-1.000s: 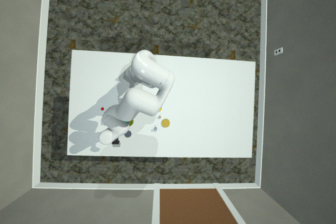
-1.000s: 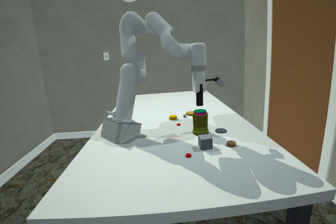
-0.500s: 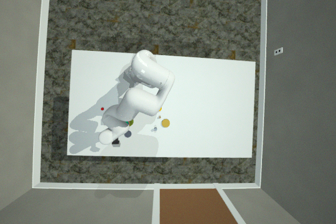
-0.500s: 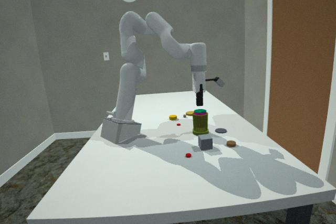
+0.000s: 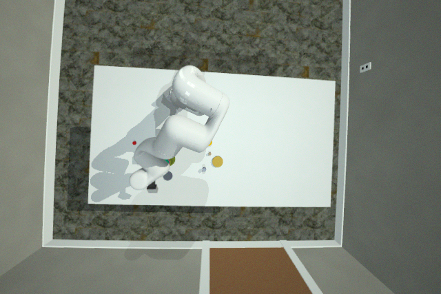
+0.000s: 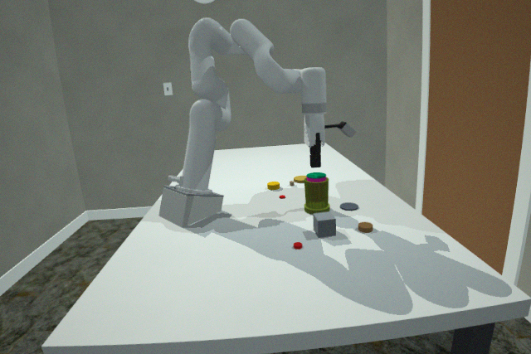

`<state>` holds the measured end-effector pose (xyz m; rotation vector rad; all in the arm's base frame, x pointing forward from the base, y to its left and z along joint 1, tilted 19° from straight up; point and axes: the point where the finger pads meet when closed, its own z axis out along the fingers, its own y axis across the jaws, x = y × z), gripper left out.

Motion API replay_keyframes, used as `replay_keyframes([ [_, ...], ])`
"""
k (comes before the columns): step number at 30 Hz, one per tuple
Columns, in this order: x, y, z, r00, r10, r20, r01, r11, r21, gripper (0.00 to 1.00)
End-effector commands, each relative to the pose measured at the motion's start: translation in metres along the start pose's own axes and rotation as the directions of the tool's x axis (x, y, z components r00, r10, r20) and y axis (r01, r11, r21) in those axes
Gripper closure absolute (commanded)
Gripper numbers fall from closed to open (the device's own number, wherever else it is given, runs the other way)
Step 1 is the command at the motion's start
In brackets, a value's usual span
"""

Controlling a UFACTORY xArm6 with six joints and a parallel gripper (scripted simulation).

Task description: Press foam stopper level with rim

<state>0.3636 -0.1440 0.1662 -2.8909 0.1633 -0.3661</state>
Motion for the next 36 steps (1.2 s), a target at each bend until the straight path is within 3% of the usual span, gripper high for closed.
replay_keyframes([
  [1,0.002,0.000,-0.002,1.000,-0.001,-0.003,0.001,1.000,-0.002,1.00],
  [9,0.003,0.001,-0.001,1.000,-0.001,-0.003,0.001,1.000,-0.002,1.00],
  [22,0.003,0.001,0.024,1.000,-0.001,-0.003,0.001,1.000,-0.002,1.00],
  [36,0.003,0.001,0.026,1.000,-0.001,-0.003,0.001,1.000,-0.002,1.00],
])
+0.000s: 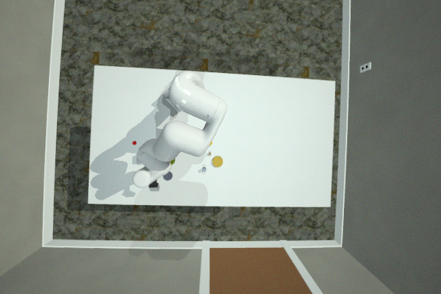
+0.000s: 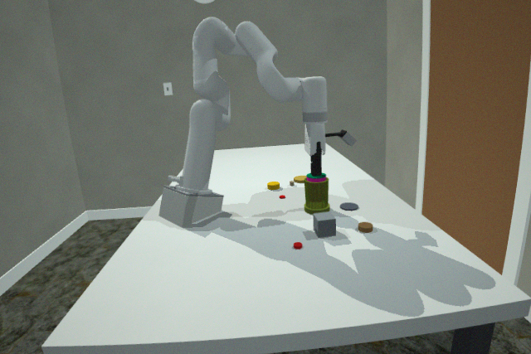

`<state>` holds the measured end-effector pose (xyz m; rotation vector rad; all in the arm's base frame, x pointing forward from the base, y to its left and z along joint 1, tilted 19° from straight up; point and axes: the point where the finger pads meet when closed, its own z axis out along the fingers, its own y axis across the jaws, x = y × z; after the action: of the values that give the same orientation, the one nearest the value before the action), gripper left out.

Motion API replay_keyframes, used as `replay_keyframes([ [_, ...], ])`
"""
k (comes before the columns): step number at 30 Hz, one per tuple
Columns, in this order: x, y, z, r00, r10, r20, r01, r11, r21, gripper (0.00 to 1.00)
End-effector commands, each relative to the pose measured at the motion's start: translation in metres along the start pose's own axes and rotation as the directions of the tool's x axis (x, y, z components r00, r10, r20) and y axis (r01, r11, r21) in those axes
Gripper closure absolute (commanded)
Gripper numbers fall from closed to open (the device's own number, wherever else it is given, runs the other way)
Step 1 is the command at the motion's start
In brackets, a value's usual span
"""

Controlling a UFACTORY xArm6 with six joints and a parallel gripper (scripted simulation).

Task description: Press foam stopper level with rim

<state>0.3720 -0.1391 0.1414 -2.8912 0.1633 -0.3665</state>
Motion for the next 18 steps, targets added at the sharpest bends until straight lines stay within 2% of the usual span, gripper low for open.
replay_keyframes([
  [1,0.0012,0.0003,-0.0004,1.000,-0.001,-0.003,0.001,1.000,-0.001,1.00],
  [18,0.0012,0.0003,0.0060,1.000,-0.001,-0.003,0.001,1.000,-0.001,1.00],
])
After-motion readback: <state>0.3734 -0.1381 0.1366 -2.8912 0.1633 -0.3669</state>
